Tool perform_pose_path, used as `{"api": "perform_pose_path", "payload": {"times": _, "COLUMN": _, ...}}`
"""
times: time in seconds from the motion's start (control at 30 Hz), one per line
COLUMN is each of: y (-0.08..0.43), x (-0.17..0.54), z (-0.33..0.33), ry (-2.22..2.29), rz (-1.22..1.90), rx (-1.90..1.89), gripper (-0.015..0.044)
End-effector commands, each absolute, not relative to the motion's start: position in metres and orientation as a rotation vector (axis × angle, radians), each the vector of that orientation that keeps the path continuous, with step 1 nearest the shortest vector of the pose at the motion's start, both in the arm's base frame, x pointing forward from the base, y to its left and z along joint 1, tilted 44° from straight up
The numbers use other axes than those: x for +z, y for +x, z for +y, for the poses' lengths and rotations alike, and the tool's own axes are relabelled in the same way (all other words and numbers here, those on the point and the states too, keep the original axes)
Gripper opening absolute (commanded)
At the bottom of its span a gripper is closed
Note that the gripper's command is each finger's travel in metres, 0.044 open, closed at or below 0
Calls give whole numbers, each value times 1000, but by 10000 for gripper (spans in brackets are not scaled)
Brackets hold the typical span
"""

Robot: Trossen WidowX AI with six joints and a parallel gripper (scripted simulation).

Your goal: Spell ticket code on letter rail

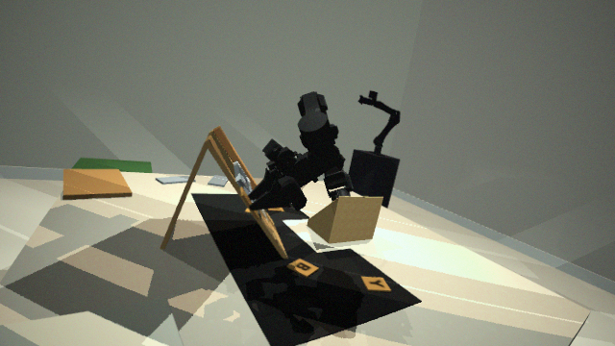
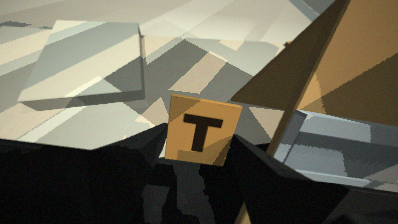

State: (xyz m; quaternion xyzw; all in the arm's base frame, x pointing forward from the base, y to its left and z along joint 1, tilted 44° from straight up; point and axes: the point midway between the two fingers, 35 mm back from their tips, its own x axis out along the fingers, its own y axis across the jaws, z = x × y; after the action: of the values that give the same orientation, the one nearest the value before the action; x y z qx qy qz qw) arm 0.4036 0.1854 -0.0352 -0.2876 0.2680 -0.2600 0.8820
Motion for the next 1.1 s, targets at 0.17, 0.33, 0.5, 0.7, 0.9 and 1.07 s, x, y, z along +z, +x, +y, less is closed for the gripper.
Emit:
{"api": "perform_pose_path", "payload": {"times": 0.17, "y": 401, "x": -33, "z": 181, "ry": -606, "rz": 560, "rx": -542, "gripper": 0}}
{"api": "perform_pose_path", "payload": {"times": 0.33, "y": 400, "x": -32, "z": 179, "ry": -606, "rz": 560, "rx": -542, "gripper": 0}}
{"api": "perform_pose_path", "payload": {"times": 0.5, "y": 400, "x": -30, "z": 177, "ry": -606, "rz": 560, "rx": -542, "gripper": 0}}
{"api": "perform_pose_path", "payload": {"times": 0.7, "y": 399, "x": -28, "z": 175, "ry": -606, "rz": 561, "rx": -543, "gripper": 0}}
{"api": "perform_pose_path", "payload": {"times": 0.9, "y": 398, "x": -26, "z": 173, "ry": -606, "rz": 561, "rx": -543, "gripper": 0}}
{"api": "perform_pose_path", "payload": {"times": 1.07, "y": 397, "x": -25, "z": 171, "ry": -607, "rz": 561, "rx": -543, "gripper": 0}}
